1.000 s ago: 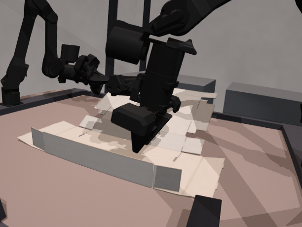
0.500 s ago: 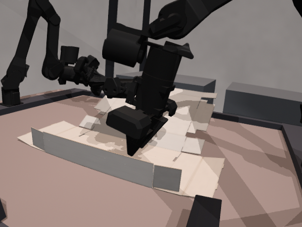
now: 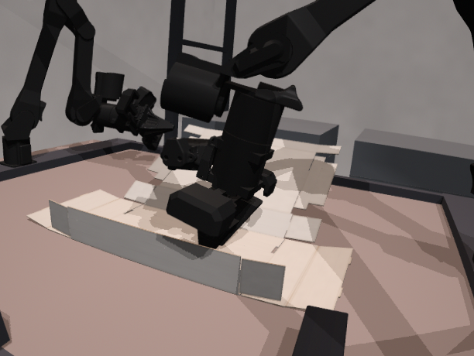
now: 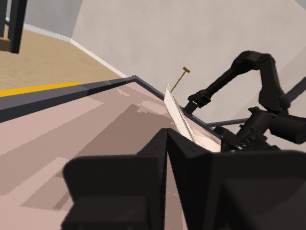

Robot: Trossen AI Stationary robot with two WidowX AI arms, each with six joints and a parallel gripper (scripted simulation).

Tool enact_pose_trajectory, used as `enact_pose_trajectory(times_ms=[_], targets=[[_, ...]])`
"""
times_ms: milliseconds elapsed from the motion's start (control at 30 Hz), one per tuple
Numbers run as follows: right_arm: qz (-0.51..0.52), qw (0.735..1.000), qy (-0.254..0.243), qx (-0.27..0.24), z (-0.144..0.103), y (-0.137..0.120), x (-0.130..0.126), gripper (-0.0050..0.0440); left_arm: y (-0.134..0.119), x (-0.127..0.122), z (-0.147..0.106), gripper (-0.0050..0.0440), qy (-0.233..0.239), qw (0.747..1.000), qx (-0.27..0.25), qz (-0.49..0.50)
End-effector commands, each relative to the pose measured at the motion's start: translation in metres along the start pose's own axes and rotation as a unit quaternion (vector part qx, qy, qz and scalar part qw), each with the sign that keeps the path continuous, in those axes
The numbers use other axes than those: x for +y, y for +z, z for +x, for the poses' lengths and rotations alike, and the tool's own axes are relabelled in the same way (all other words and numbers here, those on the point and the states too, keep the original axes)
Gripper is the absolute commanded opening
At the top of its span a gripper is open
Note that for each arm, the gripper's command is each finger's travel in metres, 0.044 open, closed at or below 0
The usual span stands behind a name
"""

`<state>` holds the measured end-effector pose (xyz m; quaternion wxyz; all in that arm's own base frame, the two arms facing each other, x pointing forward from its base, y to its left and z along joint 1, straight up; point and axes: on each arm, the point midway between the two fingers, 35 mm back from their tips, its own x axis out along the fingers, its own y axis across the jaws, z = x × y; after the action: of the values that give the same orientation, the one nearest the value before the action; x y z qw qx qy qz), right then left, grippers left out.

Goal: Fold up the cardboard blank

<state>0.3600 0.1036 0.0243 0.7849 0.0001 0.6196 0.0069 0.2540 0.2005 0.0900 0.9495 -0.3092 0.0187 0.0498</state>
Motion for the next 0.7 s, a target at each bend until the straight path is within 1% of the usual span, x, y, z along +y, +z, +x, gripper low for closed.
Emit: enact_pose_trajectory(times_ms=[0, 300, 500, 667], targets=[[0.002, 1.000, 0.003, -0.003, 0.005, 0.000, 0.001, 0.0203, 0.004, -0.001, 0.000, 0.0000, -0.001, 1.000, -0.005, 0.005], [0.001, 1.000, 0.002, 0.001, 0.013, -0.004, 0.001, 0.0203, 0.004, -0.001, 0.001, 0.0000, -0.001, 1.000, -0.005, 0.005], [0.001, 1.000, -0.001, 0.011, 0.027, -0.021, -0.003, 0.0203, 0.004, -0.001, 0.001, 0.0000, -0.001, 1.000, -0.005, 0.005], [0.002, 1.000, 0.000, 0.007, 0.034, -0.034, -0.008, 0.0203, 0.004, -0.001, 0.001, 0.0000, -0.001, 1.000, -0.005, 0.005]])
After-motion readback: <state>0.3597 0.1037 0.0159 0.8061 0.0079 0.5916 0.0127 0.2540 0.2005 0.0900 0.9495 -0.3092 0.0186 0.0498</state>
